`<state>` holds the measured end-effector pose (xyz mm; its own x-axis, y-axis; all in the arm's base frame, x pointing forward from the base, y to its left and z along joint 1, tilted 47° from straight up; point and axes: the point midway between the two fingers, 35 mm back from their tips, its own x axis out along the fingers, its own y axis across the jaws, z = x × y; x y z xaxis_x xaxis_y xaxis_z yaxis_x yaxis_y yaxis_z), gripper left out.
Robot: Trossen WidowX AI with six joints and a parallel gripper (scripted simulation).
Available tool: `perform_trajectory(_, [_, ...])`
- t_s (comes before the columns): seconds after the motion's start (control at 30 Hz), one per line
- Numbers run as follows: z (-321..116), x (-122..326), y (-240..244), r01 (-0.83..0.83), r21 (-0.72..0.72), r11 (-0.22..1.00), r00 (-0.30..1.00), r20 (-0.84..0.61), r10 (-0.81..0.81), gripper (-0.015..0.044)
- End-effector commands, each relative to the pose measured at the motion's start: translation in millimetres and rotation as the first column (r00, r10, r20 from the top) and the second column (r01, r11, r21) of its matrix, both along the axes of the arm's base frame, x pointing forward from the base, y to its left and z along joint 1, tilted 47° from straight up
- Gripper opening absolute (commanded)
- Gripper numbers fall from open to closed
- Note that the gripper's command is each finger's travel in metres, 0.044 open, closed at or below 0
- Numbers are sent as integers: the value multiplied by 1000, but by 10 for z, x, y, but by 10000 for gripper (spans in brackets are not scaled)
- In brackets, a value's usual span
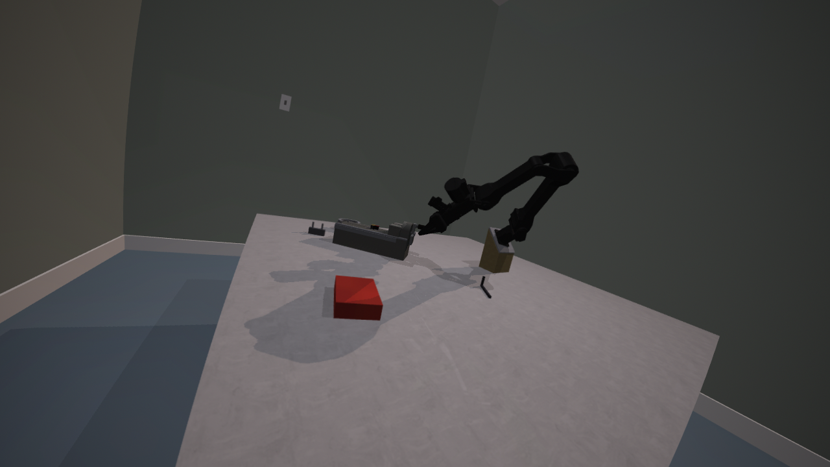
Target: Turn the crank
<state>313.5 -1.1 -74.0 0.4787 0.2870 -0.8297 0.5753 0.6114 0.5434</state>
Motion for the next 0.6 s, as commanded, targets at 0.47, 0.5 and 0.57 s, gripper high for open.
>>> perform_trajectory(0.47, [-66,-76,-77,18,-13,1000,1000,-14,-18,0])
perform_trajectory(0.5, [-67,-77,-78,18,-13,1000,1000,-14,-18,0])
perform_trajectory(0.57, [-71,-80,-80,18,-13,1000,1000,-14,-18,0])
